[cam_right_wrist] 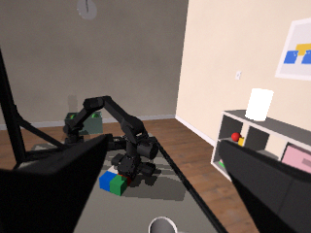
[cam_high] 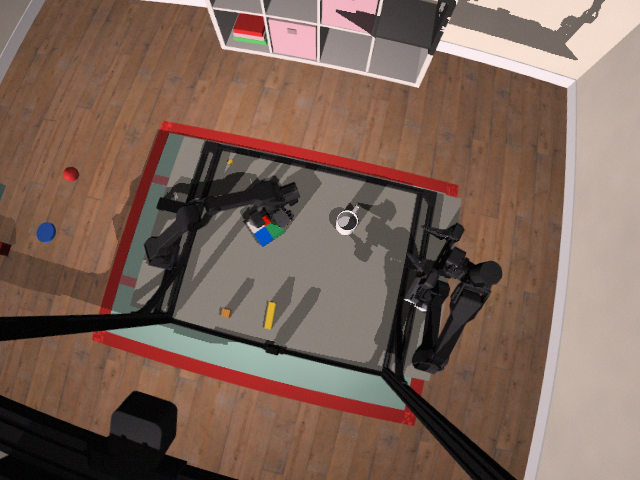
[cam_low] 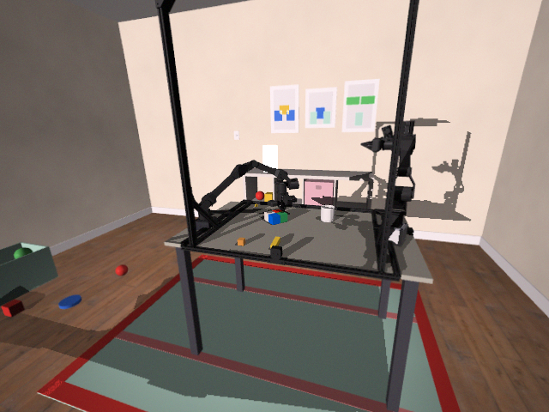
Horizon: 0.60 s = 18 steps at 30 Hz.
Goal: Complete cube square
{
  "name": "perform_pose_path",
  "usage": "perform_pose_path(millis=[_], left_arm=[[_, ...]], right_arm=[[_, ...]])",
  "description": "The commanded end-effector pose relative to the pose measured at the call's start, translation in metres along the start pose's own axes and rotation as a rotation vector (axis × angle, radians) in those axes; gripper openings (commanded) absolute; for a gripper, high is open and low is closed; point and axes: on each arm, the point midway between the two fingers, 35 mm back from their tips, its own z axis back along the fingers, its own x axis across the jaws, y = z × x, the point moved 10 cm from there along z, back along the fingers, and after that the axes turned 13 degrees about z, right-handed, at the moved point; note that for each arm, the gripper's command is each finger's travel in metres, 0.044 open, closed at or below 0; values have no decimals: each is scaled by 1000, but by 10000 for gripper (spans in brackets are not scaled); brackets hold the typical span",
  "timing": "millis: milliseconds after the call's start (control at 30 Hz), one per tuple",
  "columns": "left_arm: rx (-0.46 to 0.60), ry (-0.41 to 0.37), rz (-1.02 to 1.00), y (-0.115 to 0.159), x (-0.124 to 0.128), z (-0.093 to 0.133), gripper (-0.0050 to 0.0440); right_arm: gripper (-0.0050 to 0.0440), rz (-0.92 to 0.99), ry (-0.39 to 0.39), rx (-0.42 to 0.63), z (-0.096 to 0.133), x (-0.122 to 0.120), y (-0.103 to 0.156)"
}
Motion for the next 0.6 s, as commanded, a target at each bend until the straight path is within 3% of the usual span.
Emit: perform_pose_path(millis=[0, 567], left_arm=[[2, -2, 2, 0, 0, 1, 0], [1, -1, 1, 6, 12, 1, 0]], right_arm=[[400, -4, -4, -1, 0, 0, 0], [400, -4, -4, -1, 0, 0, 0]])
